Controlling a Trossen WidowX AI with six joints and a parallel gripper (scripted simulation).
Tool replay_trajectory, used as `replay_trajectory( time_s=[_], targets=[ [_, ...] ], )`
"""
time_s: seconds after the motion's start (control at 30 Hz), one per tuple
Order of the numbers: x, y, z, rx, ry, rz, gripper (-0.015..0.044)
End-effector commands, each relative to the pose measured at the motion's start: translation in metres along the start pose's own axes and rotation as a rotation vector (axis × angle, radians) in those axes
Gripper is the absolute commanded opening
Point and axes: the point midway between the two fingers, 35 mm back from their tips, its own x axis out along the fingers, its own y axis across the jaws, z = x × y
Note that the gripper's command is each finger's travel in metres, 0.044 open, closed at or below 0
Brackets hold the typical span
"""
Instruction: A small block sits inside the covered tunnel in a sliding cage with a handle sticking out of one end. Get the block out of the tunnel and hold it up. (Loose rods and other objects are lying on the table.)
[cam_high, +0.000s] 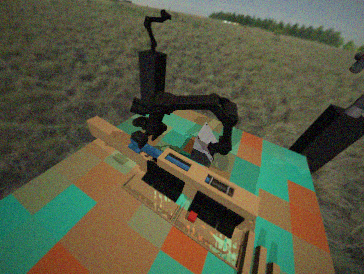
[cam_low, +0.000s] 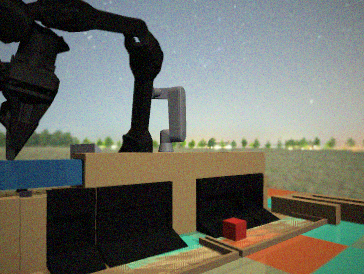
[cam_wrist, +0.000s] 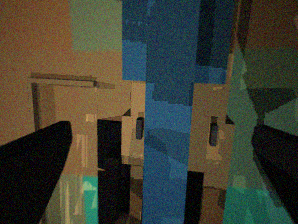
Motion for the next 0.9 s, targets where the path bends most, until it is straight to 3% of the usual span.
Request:
replay_trajectory(
  time_s=[0.0,0.83,0.87],
  targets=[
    [0.005,0.000,0.002,-0.009,0.004,-0.007,0.0440],
    [0.041,-0.007,-0.006,-0.009,0.005,-0.006,0.0440],
    [0.035,-0.005,-0.004,-0.017,-0.002,-0.004,0.0414]
  ],
)
